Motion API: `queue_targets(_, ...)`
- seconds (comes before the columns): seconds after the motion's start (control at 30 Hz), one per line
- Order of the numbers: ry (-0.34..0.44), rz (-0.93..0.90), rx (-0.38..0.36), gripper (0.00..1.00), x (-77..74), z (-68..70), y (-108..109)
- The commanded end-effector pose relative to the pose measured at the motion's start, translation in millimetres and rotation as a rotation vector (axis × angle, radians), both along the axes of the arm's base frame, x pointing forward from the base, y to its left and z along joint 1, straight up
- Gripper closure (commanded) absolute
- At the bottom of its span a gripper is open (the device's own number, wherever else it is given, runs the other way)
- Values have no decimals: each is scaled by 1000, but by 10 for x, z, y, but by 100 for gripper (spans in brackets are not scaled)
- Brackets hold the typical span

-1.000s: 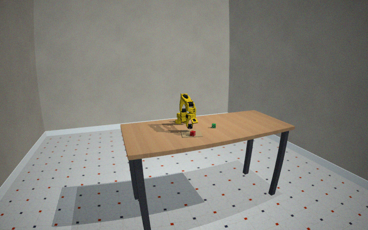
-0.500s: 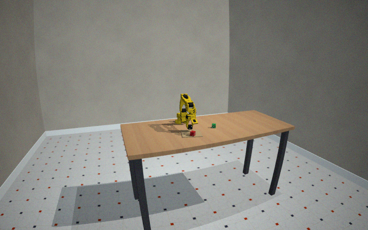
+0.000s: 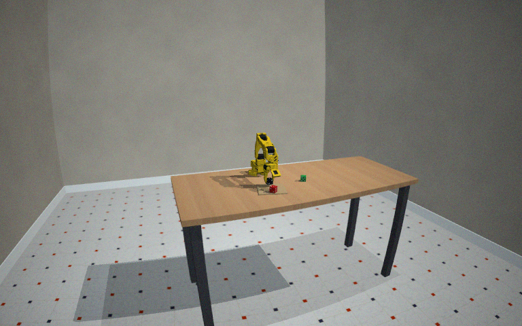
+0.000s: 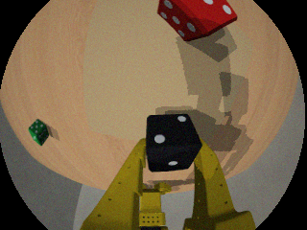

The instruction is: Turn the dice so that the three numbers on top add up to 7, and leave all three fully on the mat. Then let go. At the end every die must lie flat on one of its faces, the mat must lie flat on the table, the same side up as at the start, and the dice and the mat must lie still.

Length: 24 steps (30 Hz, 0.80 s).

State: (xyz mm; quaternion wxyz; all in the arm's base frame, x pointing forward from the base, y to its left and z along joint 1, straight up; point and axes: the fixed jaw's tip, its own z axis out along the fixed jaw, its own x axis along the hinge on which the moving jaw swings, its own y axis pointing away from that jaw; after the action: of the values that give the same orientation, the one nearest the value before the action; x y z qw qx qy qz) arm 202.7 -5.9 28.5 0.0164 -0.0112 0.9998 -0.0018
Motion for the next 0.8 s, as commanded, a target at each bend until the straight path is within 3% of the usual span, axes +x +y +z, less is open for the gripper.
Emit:
queue_targets(0.0,-25,5,0,100,31,22,22)
queue_targets(0.77,-25,5,0,100,35,-55,22)
